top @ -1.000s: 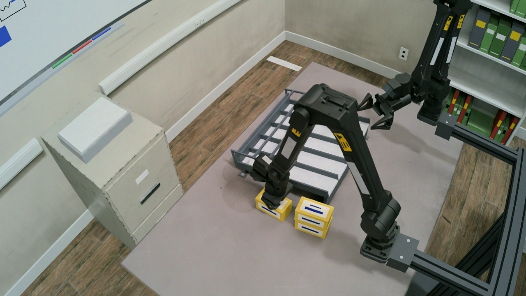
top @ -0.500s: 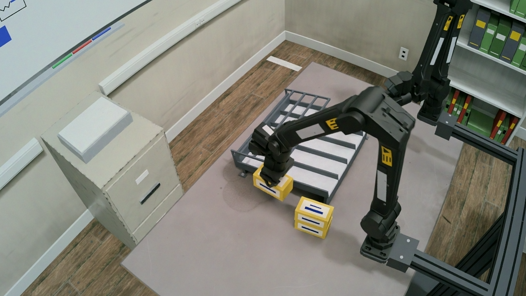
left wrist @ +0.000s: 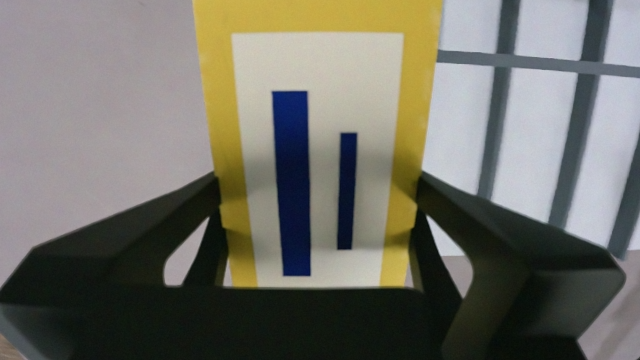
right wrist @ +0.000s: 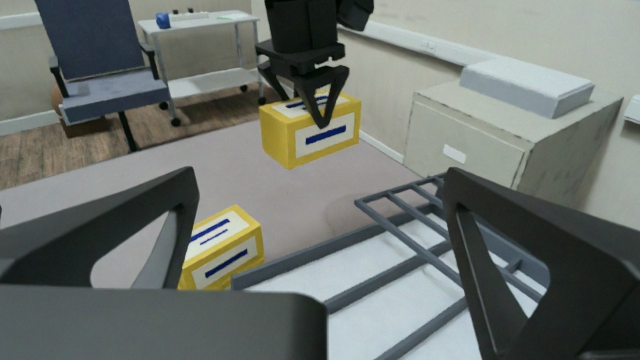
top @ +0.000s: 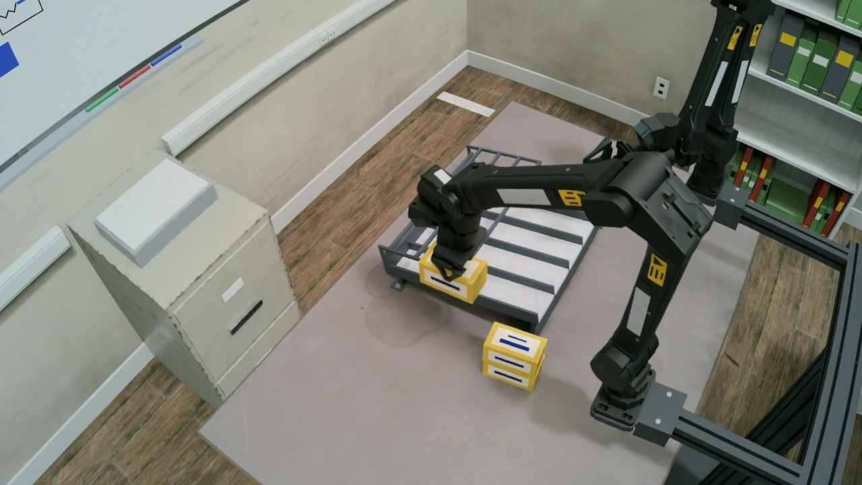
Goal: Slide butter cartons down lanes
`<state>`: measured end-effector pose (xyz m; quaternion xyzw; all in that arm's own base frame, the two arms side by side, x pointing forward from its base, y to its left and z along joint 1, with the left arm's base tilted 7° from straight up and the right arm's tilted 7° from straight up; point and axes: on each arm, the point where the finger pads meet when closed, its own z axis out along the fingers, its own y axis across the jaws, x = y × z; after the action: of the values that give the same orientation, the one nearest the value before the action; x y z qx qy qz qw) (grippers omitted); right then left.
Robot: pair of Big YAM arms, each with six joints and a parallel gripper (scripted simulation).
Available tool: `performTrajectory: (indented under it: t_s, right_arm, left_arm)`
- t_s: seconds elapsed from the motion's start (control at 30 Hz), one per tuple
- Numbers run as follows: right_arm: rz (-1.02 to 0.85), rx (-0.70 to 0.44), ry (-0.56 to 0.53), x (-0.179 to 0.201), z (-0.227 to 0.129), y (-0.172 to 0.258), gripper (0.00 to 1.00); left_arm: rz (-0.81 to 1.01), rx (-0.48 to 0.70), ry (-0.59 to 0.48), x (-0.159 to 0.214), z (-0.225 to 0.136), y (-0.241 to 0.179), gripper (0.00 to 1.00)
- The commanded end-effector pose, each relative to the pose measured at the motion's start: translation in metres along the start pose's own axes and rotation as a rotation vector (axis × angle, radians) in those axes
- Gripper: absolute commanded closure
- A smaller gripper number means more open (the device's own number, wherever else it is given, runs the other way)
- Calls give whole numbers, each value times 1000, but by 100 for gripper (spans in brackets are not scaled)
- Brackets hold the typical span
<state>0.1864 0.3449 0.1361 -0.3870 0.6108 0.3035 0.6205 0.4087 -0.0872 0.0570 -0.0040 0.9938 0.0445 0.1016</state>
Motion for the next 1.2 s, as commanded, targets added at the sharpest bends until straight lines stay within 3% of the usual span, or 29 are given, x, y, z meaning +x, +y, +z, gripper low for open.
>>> performTrajectory:
  t_s: [0.0, 0.17, 0.4, 1.17]
  right_arm:
    - [9, -2, -51, -21, 11, 2, 0]
    - [18, -1, -2, -14, 11, 4, 0]
    - [20, -9, 92, 5, 0, 5, 0]
    - [20, -14, 201, 27, -18, 6, 0]
  left_arm:
    - [-72, 19, -40, -23, -10, -30, 41]
    - [-107, 20, -3, -2, 4, -73, 41]
    - [3, -10, 136, 75, 30, -107, 41]
    - [35, -2, 122, 86, 56, -125, 41]
